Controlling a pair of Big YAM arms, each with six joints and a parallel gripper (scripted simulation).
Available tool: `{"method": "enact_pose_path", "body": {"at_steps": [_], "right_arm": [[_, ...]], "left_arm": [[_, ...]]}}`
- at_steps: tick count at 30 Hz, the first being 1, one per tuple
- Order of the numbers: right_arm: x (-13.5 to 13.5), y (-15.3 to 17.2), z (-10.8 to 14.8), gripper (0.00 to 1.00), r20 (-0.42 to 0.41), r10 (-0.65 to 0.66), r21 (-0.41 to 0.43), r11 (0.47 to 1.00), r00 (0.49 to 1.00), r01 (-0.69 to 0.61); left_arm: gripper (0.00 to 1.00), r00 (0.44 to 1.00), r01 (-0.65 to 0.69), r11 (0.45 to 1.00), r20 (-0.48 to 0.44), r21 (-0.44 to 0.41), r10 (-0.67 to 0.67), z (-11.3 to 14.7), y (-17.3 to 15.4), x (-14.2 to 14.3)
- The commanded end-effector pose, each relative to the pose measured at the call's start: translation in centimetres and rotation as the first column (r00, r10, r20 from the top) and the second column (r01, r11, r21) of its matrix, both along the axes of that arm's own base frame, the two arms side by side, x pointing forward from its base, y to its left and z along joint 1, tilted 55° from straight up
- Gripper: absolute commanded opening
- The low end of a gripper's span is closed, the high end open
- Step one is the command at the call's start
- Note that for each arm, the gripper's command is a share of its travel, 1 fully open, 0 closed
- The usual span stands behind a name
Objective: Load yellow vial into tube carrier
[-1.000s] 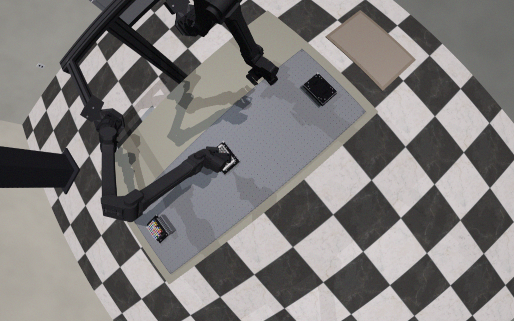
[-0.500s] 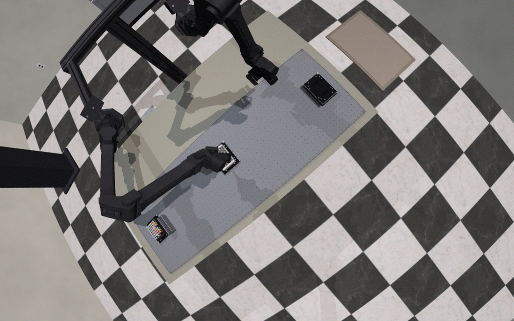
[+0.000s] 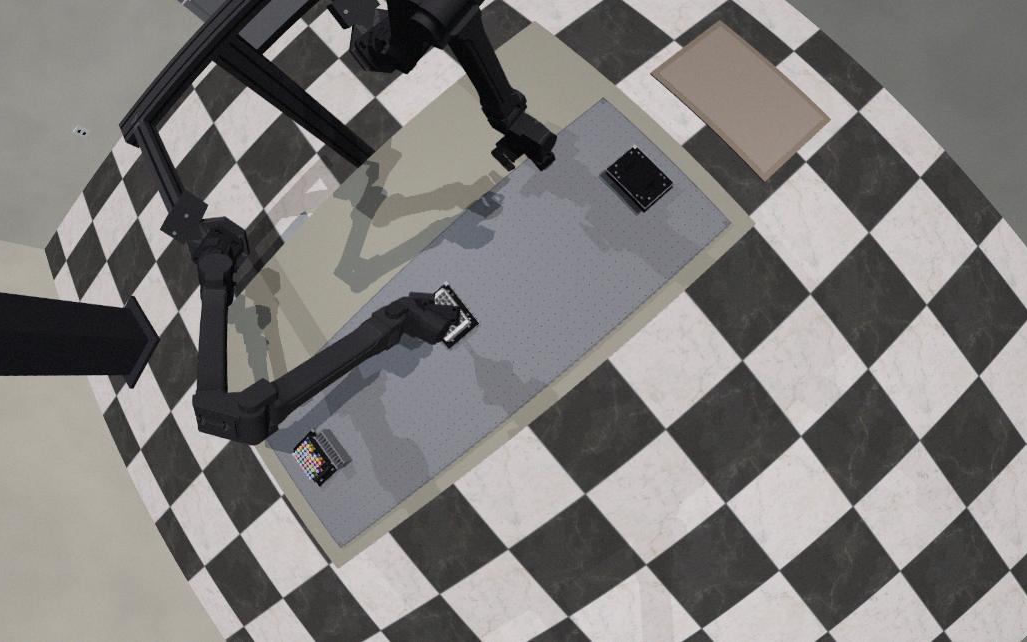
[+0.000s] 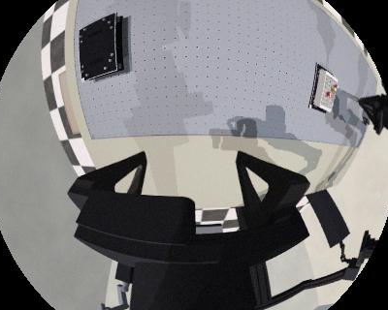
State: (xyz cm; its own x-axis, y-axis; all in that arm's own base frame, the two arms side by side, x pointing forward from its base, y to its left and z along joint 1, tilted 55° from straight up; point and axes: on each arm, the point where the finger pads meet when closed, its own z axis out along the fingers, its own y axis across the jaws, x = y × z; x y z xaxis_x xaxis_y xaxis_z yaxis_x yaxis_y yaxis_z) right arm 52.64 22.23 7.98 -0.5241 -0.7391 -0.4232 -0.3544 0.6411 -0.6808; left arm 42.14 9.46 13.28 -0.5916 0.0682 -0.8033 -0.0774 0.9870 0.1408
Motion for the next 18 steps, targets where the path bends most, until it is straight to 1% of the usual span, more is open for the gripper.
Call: {"method": "enact_pose_path", "body": {"at_steps": [1, 18], "right_arm": [[-1.02, 1.6, 1.71, 0.11, 0.019, 0.019, 0.023, 1.0, 1.0, -0.019], [-1.33, 1.54, 1.68, 0.11, 0.017, 0.02, 0.022, 1.0, 1.0, -0.02]], "left_arm": [[1.0, 0.999, 0.002, 1.0, 0.048, 0.023, -0.003, 1.7, 0.34, 0.29], [1.0, 0.999, 0.002, 1.0, 0.048, 0.023, -0.003, 1.7, 0.34, 0.29]]}}
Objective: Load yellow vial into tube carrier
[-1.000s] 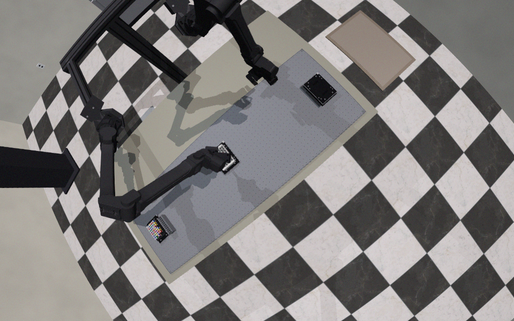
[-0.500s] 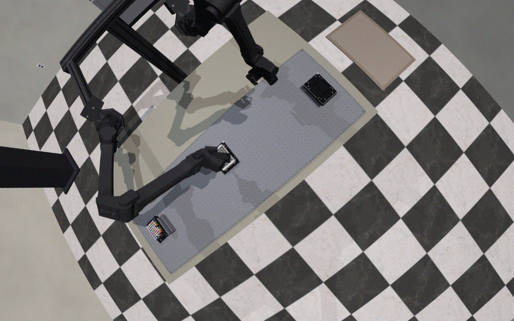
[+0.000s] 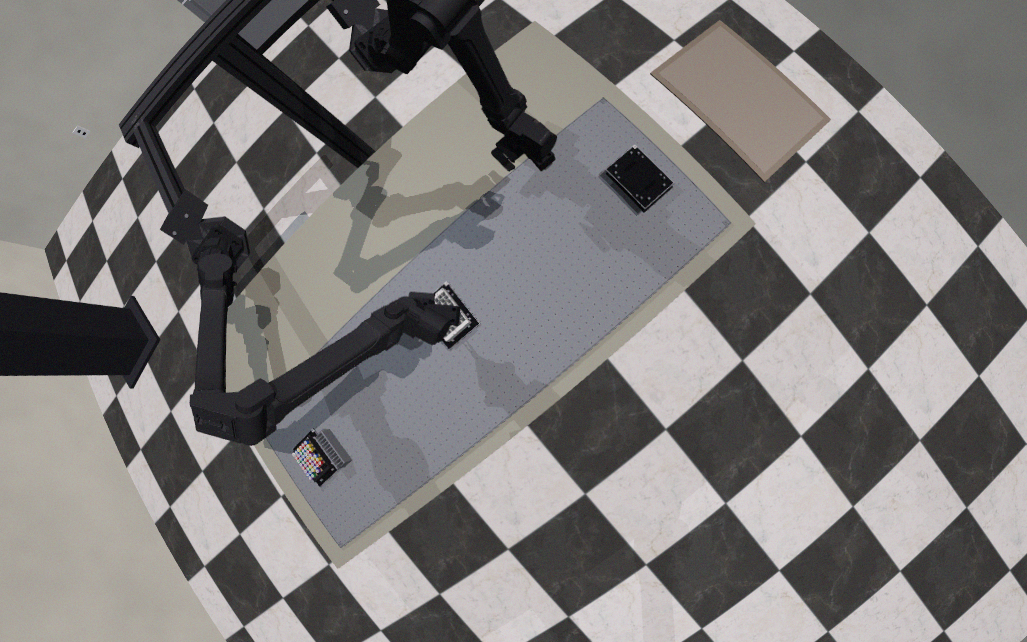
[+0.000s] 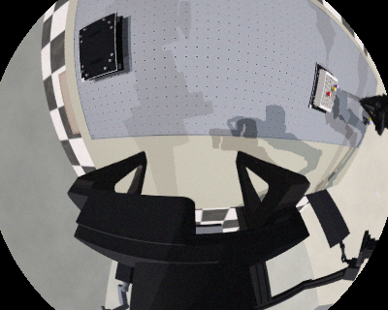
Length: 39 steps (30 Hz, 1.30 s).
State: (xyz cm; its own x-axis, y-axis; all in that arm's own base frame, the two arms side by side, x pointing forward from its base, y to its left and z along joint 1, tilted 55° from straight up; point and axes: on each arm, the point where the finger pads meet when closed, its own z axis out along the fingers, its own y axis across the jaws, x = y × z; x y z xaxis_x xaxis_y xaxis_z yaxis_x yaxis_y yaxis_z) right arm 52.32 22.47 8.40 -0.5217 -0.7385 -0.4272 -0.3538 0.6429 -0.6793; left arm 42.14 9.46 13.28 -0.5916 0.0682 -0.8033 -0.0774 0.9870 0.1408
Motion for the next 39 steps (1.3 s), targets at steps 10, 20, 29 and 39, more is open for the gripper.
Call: {"method": "enact_pose_path", "body": {"at_steps": [10, 20, 29, 39], "right_arm": [[-0.85, 1.4, 1.47, 0.11, 0.018, 0.018, 0.022, 1.0, 1.0, -0.019], [-0.85, 1.38, 1.48, 0.11, 0.017, 0.019, 0.021, 1.0, 1.0, -0.019], [-0.83, 1.38, 1.5, 0.11, 0.017, 0.019, 0.022, 1.0, 1.0, -0.019], [-0.81, 1.37, 1.54, 0.1, 0.017, 0.019, 0.022, 1.0, 1.0, -0.02]], "left_arm": [[1.0, 0.999, 0.002, 1.0, 0.048, 0.023, -0.003, 1.7, 0.34, 0.29], [1.0, 0.999, 0.002, 1.0, 0.048, 0.023, -0.003, 1.7, 0.34, 0.29], [1.0, 0.999, 0.002, 1.0, 0.048, 0.023, -0.003, 1.7, 0.34, 0.29], [1.0, 0.999, 0.002, 1.0, 0.048, 0.023, -0.003, 1.7, 0.34, 0.29]]}}
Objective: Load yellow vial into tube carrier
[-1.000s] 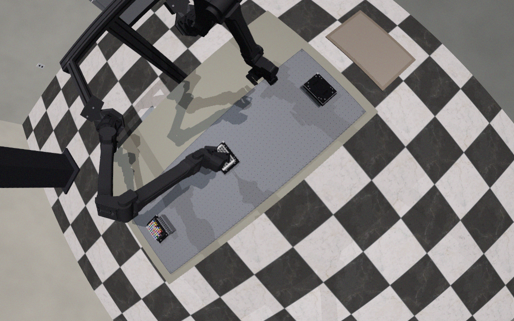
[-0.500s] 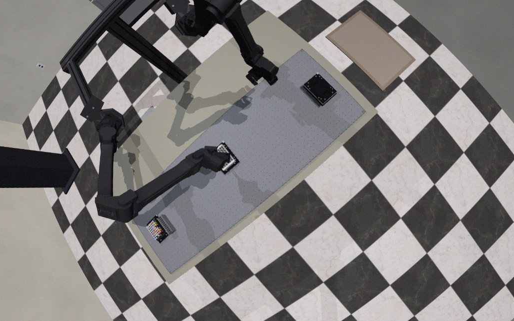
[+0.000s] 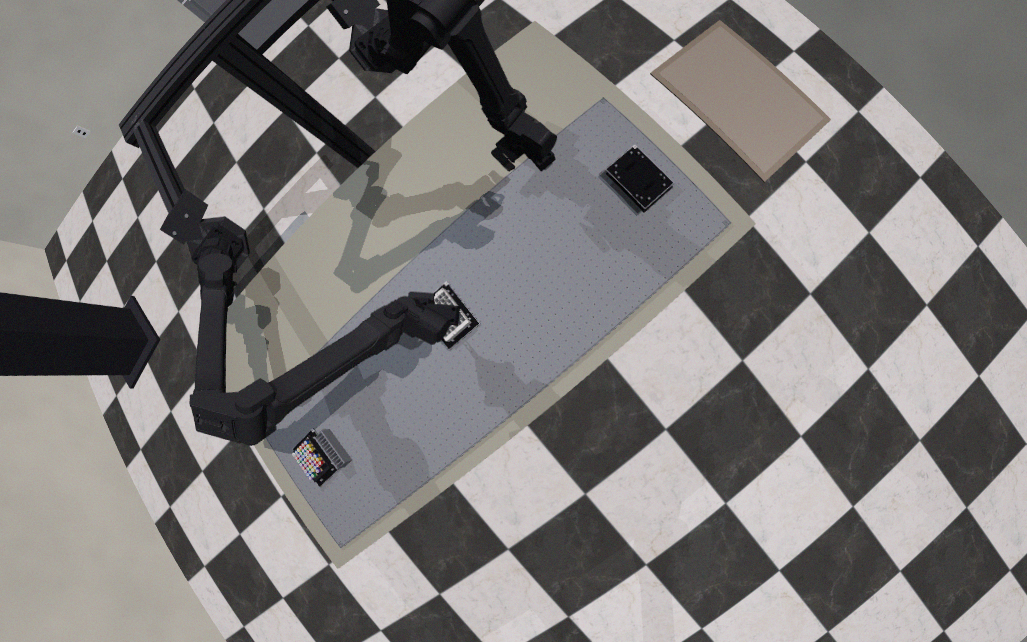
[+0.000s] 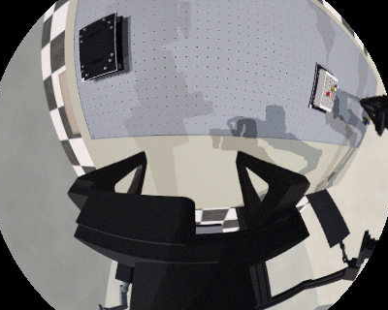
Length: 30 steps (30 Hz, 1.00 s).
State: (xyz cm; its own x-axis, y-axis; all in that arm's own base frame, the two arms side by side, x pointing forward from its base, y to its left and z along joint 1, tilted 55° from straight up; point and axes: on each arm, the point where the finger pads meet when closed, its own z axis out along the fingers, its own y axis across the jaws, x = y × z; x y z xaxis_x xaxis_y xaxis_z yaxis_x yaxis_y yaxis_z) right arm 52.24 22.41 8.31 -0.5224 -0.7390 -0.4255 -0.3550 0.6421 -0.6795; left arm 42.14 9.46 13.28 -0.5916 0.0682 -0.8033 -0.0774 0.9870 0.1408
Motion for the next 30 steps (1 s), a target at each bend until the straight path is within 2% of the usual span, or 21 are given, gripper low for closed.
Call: {"method": "enact_pose_path", "body": {"at_steps": [1, 30], "right_arm": [[-0.73, 1.43, 1.62, 0.1, 0.019, 0.019, 0.023, 1.0, 1.0, -0.02], [-0.76, 1.3, 1.59, 0.07, 0.017, 0.02, 0.022, 1.0, 1.0, -0.021]], "left_arm": [[1.0, 0.999, 0.002, 1.0, 0.048, 0.023, -0.003, 1.7, 0.34, 0.29], [1.0, 0.999, 0.002, 1.0, 0.048, 0.023, -0.003, 1.7, 0.34, 0.29]]}}
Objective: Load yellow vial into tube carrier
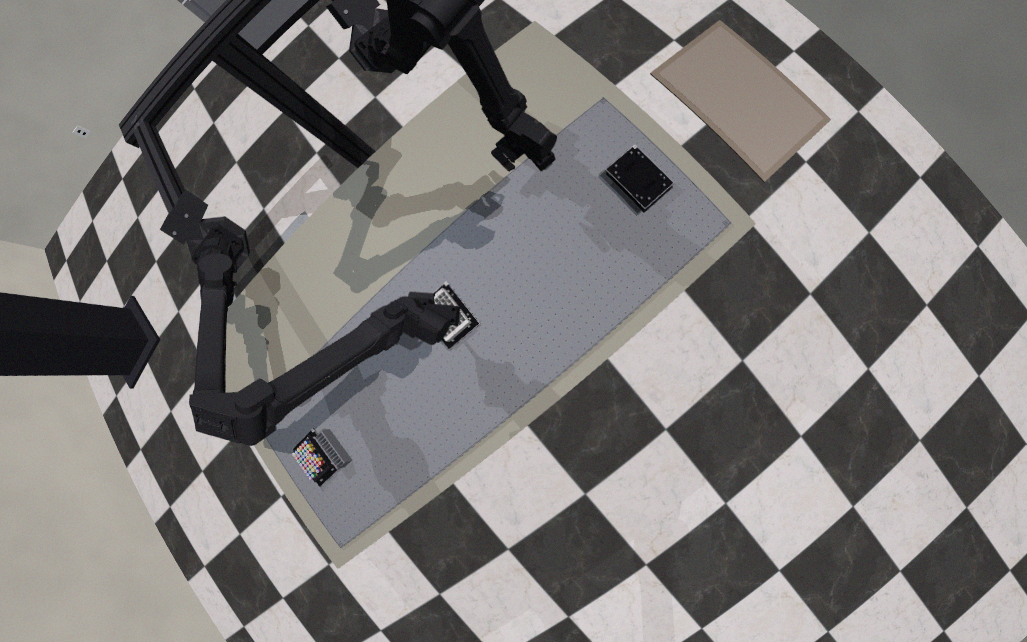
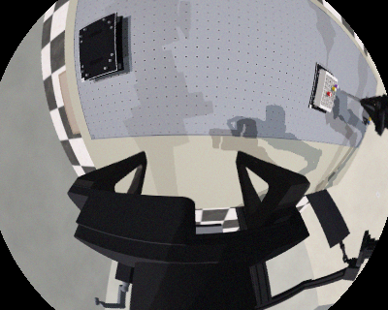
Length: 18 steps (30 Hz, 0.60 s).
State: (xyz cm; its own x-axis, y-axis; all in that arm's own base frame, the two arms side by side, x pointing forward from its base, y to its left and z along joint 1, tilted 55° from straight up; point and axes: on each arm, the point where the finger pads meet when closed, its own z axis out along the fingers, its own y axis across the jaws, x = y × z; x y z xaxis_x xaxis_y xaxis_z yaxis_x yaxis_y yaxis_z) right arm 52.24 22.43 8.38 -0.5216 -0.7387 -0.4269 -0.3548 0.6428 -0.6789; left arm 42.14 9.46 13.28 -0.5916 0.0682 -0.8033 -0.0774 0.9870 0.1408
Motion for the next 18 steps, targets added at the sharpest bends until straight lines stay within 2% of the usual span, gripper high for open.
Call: {"method": "enact_pose_path", "body": {"at_steps": [1, 18], "right_arm": [[-0.77, 1.28, 1.52, 0.07, 0.016, 0.02, 0.02, 1.0, 1.0, -0.02], [-0.87, 1.13, 1.39, 0.07, 0.014, 0.023, 0.016, 1.0, 1.0, -0.023]], "left_arm": [[1.0, 0.999, 0.002, 1.0, 0.048, 0.023, -0.003, 1.7, 0.34, 0.29], [1.0, 0.999, 0.002, 1.0, 0.048, 0.023, -0.003, 1.7, 0.34, 0.29]]}}
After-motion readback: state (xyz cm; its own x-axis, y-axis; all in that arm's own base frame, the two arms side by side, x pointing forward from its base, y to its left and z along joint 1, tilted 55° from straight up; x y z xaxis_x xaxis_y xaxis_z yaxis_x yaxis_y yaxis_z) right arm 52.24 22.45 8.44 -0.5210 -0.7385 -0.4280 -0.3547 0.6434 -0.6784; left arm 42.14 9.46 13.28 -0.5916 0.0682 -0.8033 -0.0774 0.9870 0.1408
